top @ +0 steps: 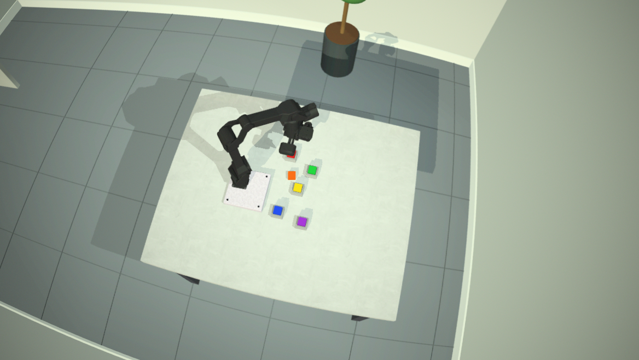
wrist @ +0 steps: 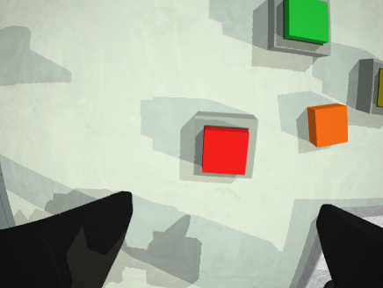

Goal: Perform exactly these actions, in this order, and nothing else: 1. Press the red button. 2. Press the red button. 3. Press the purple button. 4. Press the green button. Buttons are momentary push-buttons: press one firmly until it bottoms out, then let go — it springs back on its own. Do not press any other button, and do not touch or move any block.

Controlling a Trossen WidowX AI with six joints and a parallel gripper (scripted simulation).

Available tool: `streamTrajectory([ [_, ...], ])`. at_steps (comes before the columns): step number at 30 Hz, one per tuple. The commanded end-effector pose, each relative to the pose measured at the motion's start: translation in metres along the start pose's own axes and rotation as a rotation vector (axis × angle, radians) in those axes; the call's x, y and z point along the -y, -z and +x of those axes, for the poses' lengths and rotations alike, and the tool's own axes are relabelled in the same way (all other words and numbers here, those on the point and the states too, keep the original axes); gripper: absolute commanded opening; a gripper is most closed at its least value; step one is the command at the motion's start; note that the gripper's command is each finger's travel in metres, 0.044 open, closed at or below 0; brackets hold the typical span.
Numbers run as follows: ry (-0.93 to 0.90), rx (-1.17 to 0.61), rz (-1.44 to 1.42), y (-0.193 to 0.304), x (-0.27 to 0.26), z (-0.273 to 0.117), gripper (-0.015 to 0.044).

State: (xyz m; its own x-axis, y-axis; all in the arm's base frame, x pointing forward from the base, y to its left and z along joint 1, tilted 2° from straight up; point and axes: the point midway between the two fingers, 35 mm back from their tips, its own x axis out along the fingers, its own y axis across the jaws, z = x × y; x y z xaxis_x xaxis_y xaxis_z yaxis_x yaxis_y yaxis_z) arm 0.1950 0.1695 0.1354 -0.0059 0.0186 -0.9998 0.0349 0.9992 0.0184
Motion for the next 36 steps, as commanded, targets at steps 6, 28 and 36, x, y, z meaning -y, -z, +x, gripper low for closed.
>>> streamTrajectory([
  [6, 0.009, -0.006, -0.013, 0.002, 0.001, 0.059, 0.0164],
  [28, 0.009, -0.006, -0.013, 0.002, 0.001, 0.070, 0.0020],
  [36, 0.009, -0.006, -0.013, 0.002, 0.001, 0.083, 0.0020],
])
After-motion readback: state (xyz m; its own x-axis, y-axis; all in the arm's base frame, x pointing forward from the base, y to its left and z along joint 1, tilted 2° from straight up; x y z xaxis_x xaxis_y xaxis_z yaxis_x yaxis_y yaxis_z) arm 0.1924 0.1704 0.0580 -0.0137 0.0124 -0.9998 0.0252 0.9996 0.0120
